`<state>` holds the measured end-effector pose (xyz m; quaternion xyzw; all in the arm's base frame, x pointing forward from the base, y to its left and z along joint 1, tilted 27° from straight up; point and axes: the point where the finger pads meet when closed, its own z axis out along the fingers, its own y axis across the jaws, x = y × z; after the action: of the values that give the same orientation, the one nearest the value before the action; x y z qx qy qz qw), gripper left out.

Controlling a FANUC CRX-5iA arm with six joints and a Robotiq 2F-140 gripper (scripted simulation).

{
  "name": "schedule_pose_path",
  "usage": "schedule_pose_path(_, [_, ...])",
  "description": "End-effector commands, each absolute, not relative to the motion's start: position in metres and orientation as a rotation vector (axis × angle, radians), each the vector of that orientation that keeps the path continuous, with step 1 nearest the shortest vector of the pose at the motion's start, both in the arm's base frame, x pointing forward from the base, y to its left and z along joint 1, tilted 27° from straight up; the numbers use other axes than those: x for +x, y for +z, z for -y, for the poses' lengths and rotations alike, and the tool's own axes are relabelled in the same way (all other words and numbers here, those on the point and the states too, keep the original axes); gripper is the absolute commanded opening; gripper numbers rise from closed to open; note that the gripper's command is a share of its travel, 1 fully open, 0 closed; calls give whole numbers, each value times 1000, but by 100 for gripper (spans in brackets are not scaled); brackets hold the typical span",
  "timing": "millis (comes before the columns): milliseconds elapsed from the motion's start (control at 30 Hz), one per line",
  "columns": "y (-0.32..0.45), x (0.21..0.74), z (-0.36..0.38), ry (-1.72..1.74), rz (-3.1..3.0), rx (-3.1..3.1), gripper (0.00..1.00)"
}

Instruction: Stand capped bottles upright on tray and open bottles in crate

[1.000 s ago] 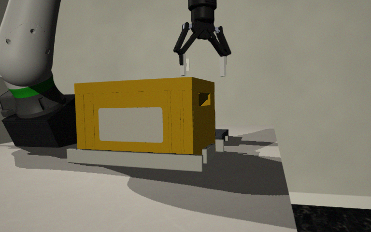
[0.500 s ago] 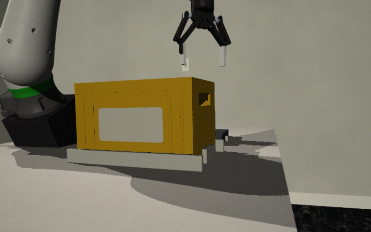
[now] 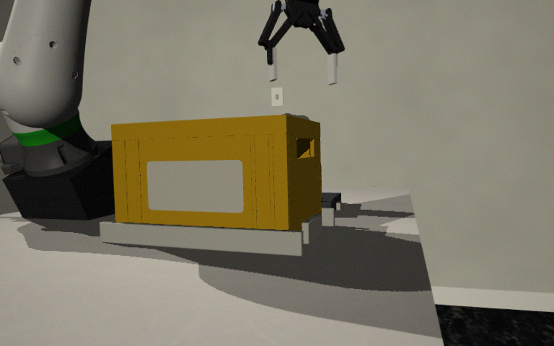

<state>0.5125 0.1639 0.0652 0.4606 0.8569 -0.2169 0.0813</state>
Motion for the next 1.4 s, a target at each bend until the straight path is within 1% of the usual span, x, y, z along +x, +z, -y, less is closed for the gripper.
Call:
schedule_pose_path(0, [69,513,-166,-648,-2561,1376,100])
schedule_pose_path(167, [78,514,-171,-648,-2561,1376,100])
schedule_pose_path(1367, [78,514,-171,-648,-2561,1376,100])
